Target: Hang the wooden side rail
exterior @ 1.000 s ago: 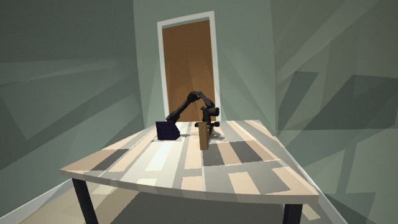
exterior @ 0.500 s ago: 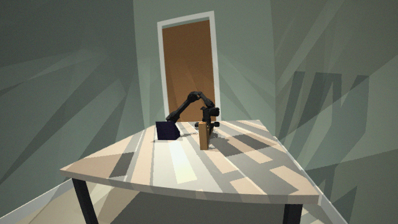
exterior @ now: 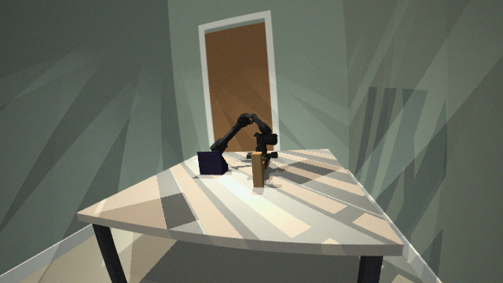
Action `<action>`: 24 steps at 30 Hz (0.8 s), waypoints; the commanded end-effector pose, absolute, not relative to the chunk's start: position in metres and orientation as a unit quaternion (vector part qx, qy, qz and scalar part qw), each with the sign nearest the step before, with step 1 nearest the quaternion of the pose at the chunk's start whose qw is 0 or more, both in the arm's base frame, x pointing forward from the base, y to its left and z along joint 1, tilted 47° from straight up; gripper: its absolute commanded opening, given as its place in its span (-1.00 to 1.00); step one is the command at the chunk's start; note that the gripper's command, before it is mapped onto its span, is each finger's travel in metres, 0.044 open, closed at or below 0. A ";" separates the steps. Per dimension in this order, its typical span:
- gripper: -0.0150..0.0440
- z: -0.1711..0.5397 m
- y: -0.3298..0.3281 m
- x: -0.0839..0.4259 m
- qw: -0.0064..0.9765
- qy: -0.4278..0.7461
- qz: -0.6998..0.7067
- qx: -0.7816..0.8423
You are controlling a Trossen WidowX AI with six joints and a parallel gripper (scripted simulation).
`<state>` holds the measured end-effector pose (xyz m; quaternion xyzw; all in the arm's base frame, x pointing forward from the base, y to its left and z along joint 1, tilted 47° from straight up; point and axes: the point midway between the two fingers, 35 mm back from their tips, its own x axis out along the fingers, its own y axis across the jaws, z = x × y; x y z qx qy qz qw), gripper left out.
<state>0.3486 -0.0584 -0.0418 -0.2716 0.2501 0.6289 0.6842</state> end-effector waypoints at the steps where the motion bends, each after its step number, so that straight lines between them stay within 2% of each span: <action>1: -0.49 -0.042 -0.062 0.350 0.685 0.249 0.626 -0.276; 24: -0.49 -0.043 -0.063 0.349 0.685 0.249 0.626 -0.276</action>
